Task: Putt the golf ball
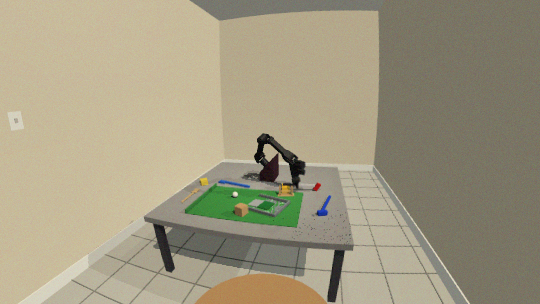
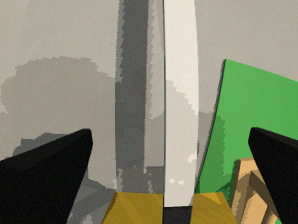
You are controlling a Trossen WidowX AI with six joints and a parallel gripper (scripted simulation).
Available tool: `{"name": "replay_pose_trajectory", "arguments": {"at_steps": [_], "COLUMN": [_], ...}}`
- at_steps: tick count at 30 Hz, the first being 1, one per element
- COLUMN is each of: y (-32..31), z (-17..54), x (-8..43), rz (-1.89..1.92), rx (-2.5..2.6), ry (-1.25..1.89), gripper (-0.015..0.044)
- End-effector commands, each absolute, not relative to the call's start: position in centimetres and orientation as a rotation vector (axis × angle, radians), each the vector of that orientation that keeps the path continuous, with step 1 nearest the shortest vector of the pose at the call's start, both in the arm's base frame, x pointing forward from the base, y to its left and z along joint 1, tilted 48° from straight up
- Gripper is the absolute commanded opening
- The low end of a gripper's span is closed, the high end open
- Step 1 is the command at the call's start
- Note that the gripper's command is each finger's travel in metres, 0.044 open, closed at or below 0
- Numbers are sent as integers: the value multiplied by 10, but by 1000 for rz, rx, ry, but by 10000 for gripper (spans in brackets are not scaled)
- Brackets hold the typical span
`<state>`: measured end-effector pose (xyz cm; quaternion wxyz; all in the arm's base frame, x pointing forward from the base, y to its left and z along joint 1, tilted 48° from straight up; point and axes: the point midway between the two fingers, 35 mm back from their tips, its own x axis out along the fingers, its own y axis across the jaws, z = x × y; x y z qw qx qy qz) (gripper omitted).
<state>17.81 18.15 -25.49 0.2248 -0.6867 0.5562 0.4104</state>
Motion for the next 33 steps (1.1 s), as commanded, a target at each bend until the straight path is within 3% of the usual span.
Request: {"name": "replay_pose_trajectory", "arguments": {"at_steps": [1,15,31,33], "y": [178,164,167,167], "z": [-258,-271,-268,-268], "x": [180,182,181,181], "rz": [1132,1131,1132,1132], "rx": [-1900,-1901,-1898,-1898], "ry": [1529,1529,1532,1532], "gripper": [440,440,20,6]}}
